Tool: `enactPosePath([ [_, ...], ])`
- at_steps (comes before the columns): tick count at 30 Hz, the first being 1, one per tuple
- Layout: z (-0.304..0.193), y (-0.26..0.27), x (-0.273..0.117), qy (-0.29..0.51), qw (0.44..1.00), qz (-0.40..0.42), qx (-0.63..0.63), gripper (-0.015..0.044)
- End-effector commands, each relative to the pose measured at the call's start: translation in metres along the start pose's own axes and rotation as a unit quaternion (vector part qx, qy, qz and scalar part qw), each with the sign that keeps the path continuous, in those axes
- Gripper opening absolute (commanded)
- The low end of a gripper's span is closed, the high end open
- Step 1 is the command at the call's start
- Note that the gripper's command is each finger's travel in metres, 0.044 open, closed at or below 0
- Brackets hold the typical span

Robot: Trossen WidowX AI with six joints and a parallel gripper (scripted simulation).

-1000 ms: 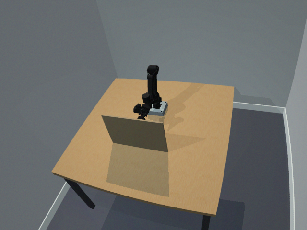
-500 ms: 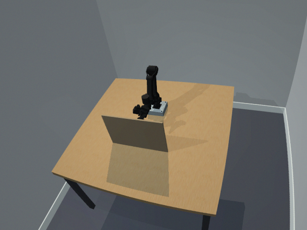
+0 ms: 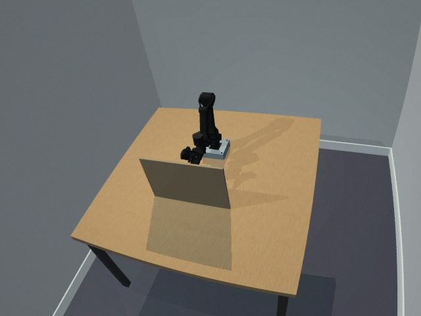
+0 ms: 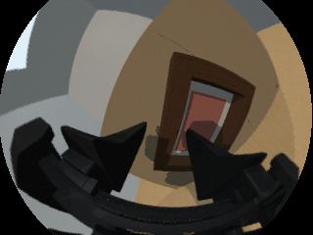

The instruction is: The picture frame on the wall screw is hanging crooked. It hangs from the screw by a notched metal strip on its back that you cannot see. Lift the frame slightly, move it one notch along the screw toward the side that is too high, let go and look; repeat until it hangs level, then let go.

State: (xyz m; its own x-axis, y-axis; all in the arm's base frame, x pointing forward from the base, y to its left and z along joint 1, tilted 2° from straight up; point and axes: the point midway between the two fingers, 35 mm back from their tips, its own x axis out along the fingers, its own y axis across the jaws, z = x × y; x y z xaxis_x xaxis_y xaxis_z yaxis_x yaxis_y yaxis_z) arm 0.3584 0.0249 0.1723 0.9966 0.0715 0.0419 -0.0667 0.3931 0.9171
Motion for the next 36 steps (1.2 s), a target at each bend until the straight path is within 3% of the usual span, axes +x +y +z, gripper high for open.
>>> enactPosePath([
  [1, 0.0002, -0.0016, 0.0044, -0.002, 1.0, -0.002, -0.003, 0.026],
  [35, 0.0006, -0.0018, 0.0045, -0.002, 1.0, -0.002, -0.003, 0.026],
  [36, 0.0006, -0.0018, 0.0045, -0.002, 1.0, -0.002, -0.003, 0.0234],
])
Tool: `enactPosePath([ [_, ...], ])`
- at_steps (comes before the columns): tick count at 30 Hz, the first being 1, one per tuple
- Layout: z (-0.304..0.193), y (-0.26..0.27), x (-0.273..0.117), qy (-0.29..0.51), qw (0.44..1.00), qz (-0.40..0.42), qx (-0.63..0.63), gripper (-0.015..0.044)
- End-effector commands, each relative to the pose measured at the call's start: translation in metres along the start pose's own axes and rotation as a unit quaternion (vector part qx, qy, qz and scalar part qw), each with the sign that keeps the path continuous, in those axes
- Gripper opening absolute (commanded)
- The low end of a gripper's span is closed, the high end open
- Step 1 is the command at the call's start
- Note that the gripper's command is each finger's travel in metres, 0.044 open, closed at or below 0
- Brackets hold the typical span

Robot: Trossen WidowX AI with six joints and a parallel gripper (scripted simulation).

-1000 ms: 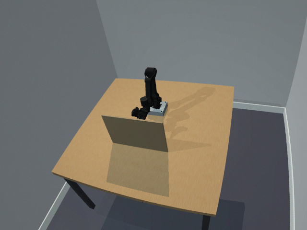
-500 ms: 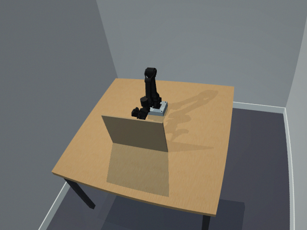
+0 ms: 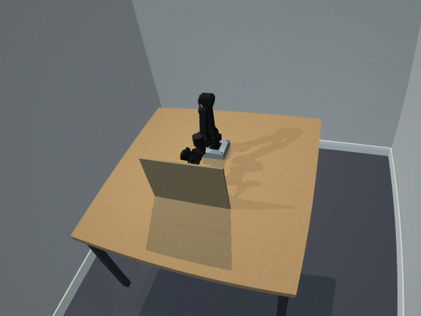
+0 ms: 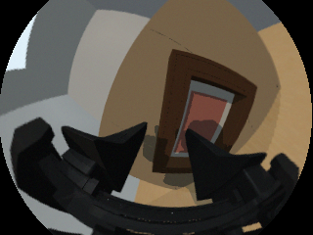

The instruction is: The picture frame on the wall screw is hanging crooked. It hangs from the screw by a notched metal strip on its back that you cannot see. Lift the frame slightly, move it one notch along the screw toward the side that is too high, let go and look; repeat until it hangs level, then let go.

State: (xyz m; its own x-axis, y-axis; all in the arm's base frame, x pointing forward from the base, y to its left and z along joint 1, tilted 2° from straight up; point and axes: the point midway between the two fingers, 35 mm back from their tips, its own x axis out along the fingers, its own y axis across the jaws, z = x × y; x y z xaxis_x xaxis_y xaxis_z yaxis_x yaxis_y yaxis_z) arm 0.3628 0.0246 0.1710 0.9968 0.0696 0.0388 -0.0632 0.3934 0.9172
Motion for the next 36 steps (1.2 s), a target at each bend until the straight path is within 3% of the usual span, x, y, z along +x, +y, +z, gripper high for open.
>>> enactPosePath([
  [1, 0.0006, -0.0002, 0.0002, -0.002, 1.0, 0.0, -0.003, 0.0207],
  [5, 0.0006, -0.0002, 0.0002, -0.002, 1.0, 0.0, -0.003, 0.0103],
  [12, 0.0006, -0.0002, 0.0002, -0.002, 1.0, 0.0, -0.003, 0.0056],
  [14, 0.0006, -0.0002, 0.0002, -0.002, 1.0, 0.0, -0.003, 0.0003],
  [36, 0.0002, 0.0043, 0.0001, -0.002, 1.0, 0.0, -0.002, 0.0],
])
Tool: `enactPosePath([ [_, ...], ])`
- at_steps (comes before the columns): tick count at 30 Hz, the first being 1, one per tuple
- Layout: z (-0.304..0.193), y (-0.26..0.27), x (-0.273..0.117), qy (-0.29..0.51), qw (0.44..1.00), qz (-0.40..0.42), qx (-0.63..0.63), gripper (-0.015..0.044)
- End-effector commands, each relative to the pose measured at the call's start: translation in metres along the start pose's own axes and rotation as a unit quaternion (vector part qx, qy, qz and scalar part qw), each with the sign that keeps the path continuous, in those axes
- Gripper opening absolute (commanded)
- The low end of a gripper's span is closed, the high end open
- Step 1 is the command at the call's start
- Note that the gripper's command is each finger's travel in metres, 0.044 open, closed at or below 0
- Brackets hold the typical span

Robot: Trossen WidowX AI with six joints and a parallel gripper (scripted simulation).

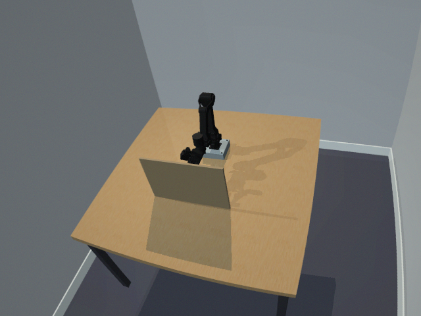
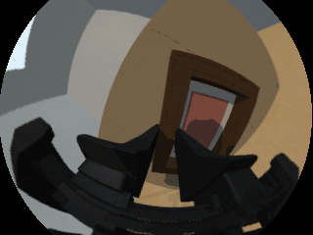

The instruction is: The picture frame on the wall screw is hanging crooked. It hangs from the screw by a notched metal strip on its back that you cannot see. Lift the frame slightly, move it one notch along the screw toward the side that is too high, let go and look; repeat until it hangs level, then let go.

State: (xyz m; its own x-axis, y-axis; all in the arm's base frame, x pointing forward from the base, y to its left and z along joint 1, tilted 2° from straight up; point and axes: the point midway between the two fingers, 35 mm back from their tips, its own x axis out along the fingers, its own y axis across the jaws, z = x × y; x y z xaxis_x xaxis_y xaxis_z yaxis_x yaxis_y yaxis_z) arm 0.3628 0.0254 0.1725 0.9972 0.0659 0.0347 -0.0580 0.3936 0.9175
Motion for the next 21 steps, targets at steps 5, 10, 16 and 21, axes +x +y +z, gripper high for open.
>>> enactPosePath([
  [5, 0.0003, 0.0041, -0.0001, -0.001, 1.0, 0.002, -0.002, 0.0],
  [10, 0.0002, 0.0053, -0.0001, -0.001, 1.0, 0.002, -0.002, 0.0],
  [16, 0.0002, 0.0061, -0.0001, -0.001, 1.0, 0.002, -0.002, 0.0],
  [21, 0.0002, 0.0065, -0.0001, -0.001, 1.0, 0.002, -0.002, 0.0],
])
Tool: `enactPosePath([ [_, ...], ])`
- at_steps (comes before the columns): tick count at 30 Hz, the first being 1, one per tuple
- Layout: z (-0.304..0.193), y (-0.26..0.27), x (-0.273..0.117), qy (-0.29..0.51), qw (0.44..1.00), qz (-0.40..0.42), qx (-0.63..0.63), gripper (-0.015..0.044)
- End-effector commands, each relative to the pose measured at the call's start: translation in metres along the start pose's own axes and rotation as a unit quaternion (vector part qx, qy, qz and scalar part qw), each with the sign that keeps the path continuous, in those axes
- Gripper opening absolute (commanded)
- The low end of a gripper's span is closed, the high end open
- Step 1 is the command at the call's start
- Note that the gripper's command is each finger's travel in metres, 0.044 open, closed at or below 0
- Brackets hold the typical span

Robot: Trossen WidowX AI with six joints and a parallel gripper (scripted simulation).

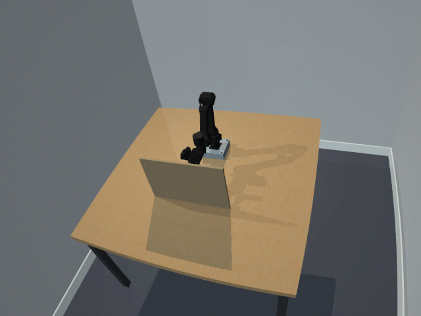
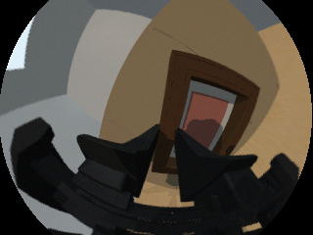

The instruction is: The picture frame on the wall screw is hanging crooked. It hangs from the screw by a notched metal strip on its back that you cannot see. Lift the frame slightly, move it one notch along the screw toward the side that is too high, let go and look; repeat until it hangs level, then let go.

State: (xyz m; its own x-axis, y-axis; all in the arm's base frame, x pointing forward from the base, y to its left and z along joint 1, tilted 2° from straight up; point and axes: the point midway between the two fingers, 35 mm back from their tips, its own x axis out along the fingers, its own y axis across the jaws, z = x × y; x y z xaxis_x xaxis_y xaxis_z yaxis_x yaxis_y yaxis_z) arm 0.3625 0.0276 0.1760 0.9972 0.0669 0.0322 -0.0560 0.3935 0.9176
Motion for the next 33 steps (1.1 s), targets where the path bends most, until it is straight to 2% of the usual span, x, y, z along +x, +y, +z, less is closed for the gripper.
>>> enactPosePath([
  [1, 0.001, 0.0024, 0.0, -0.002, 1.0, 0.003, -0.003, 0.0],
  [33, 0.0032, 0.0036, 0.0, -0.002, 1.0, 0.003, -0.003, 0.0],
])
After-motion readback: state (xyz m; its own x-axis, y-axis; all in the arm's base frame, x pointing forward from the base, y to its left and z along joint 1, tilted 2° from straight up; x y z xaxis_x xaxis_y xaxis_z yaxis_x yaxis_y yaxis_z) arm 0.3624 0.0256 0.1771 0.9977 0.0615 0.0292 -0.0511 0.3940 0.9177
